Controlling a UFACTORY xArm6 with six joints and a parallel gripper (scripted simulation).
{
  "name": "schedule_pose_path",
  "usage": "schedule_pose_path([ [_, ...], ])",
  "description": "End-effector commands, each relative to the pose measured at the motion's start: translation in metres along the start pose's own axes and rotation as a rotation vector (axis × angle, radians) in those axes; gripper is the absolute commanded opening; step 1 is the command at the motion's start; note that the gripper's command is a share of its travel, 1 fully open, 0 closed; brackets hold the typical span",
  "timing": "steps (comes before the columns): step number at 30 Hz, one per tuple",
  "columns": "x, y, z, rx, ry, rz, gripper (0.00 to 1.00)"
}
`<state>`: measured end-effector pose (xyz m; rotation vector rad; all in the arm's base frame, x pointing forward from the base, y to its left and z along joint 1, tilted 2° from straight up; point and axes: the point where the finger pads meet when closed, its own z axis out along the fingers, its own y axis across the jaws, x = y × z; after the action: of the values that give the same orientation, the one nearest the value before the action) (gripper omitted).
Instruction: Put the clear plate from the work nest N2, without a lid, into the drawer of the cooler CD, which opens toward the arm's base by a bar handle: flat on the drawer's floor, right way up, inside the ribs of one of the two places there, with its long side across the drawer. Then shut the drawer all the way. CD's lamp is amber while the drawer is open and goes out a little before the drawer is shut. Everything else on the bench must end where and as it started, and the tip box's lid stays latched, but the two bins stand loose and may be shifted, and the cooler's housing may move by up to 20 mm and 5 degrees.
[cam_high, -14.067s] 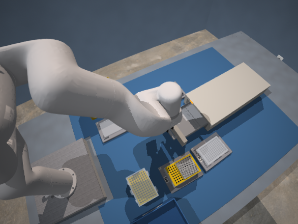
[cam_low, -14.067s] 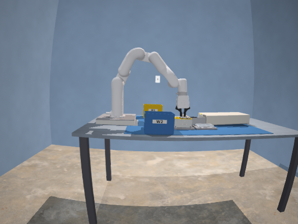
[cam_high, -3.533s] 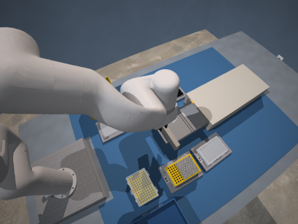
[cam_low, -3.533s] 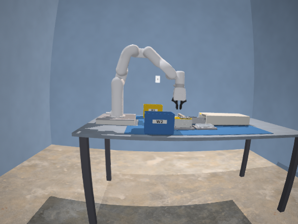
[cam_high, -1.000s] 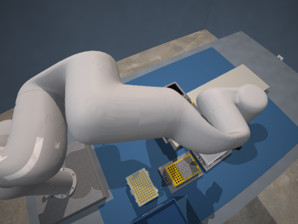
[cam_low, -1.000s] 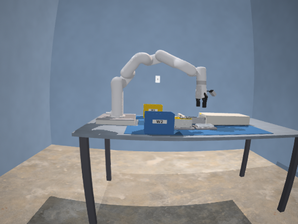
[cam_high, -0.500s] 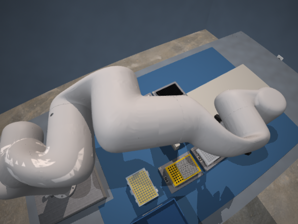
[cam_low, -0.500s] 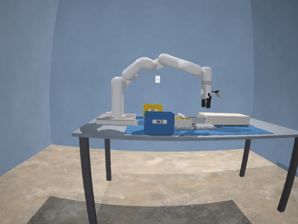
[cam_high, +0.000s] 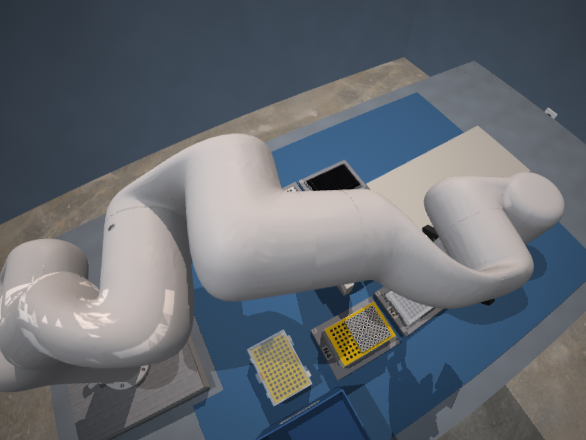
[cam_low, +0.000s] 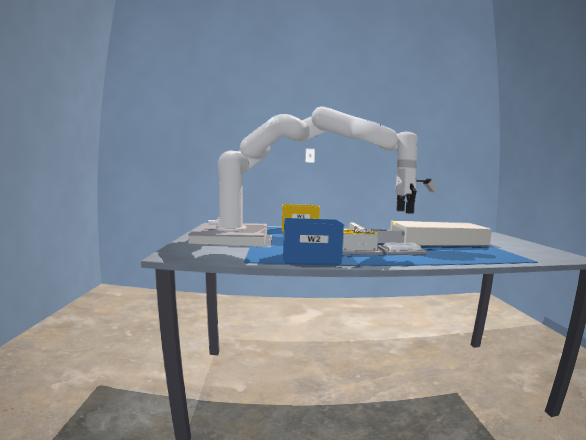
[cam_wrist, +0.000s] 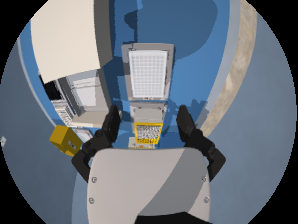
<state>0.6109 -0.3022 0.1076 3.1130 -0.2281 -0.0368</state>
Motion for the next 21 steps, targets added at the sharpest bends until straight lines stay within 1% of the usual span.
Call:
schedule_pose_path([
  [1, 0.001, 0.000, 0.002, -0.002, 0.005, 0.000, 1.00],
  [15, 0.001, 0.000, 0.025, -0.002, 0.005, 0.000, 1.00],
  [17, 0.001, 0.000, 0.025, -0.002, 0.005, 0.000, 1.00],
  [21, 0.001, 0.000, 0.032, -0.002, 0.005, 0.000, 1.00],
])
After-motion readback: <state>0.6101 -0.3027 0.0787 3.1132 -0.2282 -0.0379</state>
